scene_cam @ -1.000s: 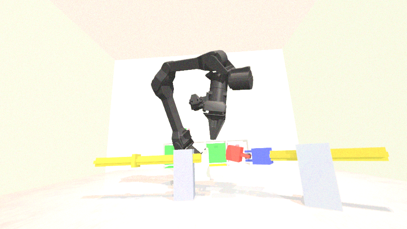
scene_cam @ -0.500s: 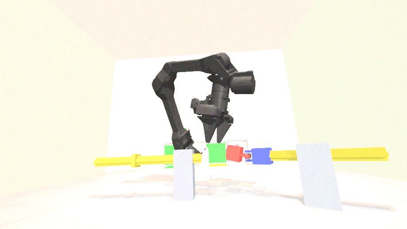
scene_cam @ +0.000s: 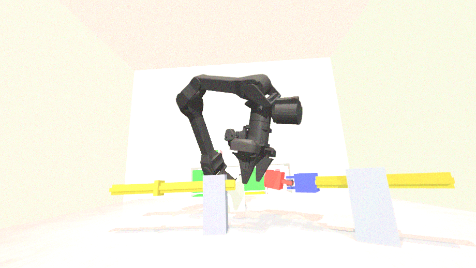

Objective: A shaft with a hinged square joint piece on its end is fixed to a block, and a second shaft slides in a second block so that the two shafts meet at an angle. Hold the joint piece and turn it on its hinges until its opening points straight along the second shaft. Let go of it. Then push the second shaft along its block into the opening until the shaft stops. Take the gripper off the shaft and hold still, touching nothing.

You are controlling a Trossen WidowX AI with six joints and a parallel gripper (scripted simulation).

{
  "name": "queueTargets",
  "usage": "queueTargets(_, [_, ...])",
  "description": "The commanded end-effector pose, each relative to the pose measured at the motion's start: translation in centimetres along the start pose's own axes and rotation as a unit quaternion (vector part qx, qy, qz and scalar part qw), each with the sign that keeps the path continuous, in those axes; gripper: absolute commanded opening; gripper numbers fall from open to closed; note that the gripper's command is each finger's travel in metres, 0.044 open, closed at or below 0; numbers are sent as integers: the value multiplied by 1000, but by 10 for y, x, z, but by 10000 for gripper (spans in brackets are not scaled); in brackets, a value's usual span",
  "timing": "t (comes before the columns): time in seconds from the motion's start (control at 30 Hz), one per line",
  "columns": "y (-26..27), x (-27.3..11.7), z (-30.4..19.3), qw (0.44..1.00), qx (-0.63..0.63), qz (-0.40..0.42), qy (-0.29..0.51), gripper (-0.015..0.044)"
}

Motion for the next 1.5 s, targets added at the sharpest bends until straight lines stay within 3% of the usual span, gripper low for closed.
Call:
queueTargets(0.0, [-1,-2,-11,1000,-2,3,3,440])
queueTargets(0.37, [-4,-9,-44,1000,-1,3,4,440])
queueTargets(1.1, [-4,20,-45,1000,-1,4,3,440])
queueTargets(1.4, [-4,20,-45,1000,-1,4,3,204])
queueTargets(1.47, [-4,20,-45,1000,-1,4,3,182])
Point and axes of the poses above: the point midway between the two fingers, 35 mm back from their tips, its own x axis out along the fingers, its own y axis across the jaws, z = x × y, the point moved 3 cm from there along -x, back along the fingers, and after that the axes turned 5 degrees about x, right-handed, at the moved point
